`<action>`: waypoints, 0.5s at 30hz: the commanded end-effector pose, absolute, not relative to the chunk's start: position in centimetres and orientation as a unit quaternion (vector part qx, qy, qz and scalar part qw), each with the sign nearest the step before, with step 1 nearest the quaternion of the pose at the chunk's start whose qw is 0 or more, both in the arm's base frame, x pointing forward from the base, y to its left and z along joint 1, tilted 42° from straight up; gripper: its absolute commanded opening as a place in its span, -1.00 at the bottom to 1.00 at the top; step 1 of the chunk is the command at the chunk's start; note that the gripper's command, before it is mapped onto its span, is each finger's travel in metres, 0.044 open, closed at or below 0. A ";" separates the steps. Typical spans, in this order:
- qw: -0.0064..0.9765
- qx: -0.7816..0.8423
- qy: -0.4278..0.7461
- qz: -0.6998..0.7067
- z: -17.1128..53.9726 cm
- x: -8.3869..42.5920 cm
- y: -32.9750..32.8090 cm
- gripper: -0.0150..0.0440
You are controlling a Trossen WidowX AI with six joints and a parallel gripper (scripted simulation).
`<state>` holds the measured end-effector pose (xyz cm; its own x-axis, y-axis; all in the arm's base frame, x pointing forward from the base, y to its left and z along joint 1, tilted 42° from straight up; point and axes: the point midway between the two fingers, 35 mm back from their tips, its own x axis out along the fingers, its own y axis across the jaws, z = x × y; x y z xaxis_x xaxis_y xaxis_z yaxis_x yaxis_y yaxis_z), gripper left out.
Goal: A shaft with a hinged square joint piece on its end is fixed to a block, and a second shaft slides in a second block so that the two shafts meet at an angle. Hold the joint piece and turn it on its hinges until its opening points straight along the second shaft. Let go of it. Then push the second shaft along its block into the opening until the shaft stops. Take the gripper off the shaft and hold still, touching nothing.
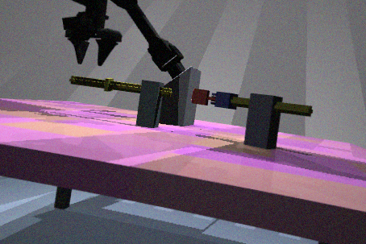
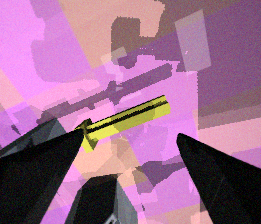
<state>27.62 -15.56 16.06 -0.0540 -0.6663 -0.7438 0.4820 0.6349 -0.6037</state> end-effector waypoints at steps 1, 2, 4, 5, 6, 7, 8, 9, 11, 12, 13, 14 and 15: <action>0.681 -0.029 0.563 -0.467 15.4 27.5 -16.1 1.00; 0.681 -0.017 0.555 -0.477 15.3 27.5 -16.2 1.00; 0.680 0.006 0.540 -0.496 15.0 27.5 -16.4 1.00; 0.679 0.018 0.532 -0.506 14.9 27.5 -16.5 1.00; 0.678 0.029 0.523 -0.515 14.8 27.5 -16.7 1.00; 0.677 0.041 0.515 -0.525 14.7 27.5 -16.8 1.00; 0.675 0.053 0.507 -0.534 14.6 27.5 -16.9 1.00; 0.673 0.064 0.498 -0.543 14.4 27.5 -17.0 1.00; 0.669 0.087 0.480 -0.561 14.2 27.5 -17.2 1.00; 0.667 0.099 0.471 -0.569 14.1 27.4 -17.3 1.00; 0.664 0.110 0.462 -0.578 14.0 27.4 -17.5 1.00; 0.662 0.121 0.452 -0.586 13.9 27.4 -17.6 1.00; 0.659 0.133 0.442 -0.594 13.7 27.4 -17.7 1.00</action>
